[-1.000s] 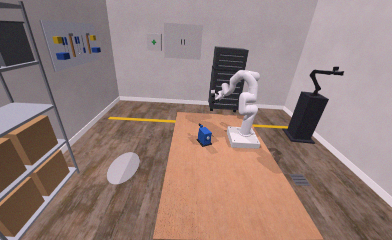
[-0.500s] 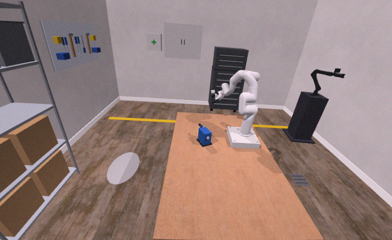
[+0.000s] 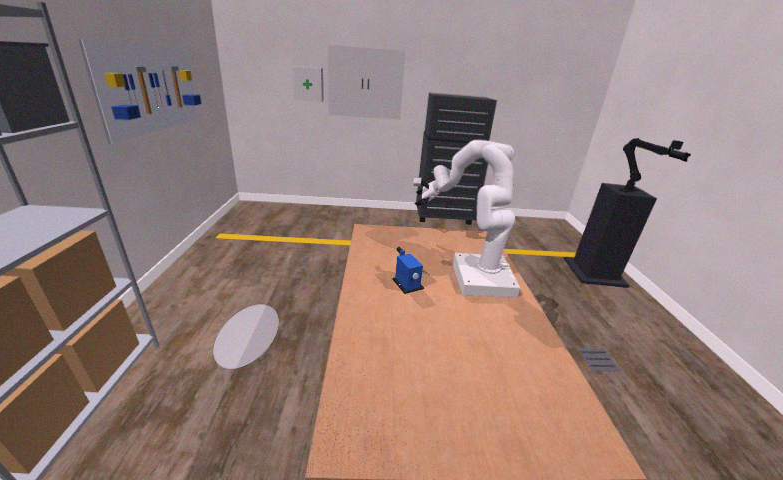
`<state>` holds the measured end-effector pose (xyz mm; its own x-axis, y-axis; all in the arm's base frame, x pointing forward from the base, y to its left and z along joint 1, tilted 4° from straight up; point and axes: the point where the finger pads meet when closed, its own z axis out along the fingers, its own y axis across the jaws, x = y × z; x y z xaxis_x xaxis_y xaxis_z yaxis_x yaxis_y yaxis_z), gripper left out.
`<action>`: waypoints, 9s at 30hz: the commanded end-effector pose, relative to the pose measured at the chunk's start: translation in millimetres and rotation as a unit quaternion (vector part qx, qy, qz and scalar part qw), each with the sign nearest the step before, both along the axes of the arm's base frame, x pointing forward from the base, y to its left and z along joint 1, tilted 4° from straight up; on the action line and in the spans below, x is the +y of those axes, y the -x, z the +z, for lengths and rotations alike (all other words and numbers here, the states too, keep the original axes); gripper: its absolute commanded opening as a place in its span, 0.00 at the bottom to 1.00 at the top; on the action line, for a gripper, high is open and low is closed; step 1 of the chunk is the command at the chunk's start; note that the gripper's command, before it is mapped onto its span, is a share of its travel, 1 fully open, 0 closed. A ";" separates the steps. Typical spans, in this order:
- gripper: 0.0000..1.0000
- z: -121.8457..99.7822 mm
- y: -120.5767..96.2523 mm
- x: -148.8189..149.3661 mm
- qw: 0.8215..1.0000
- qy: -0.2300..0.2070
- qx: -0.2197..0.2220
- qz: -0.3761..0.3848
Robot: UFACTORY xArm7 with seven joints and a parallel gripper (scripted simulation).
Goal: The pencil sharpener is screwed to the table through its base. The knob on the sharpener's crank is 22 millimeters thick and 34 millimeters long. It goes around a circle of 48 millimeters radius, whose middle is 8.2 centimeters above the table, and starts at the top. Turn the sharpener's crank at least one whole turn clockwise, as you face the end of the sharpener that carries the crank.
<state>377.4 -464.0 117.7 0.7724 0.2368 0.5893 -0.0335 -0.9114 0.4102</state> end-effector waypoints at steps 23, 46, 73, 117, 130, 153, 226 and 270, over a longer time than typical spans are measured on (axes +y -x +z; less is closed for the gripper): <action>1.00 -4.0 -114.6 149.5 0.947 -0.187 -0.002 -0.260; 1.00 -2.9 -119.8 342.0 0.847 -0.319 0.095 -0.414; 1.00 23.7 -79.3 481.2 0.762 -0.357 0.215 -0.496; 0.00 23.7 -79.3 481.2 0.762 -0.357 0.215 -0.496; 0.54 23.7 -79.3 481.2 0.762 -0.357 0.215 -0.496; 0.54 23.7 -79.3 481.2 0.762 -0.357 0.215 -0.496; 0.54 -24.9 -80.6 484.6 0.762 -0.357 0.214 -0.495; 0.54 -25.6 -81.6 484.8 0.762 -0.357 0.214 -0.495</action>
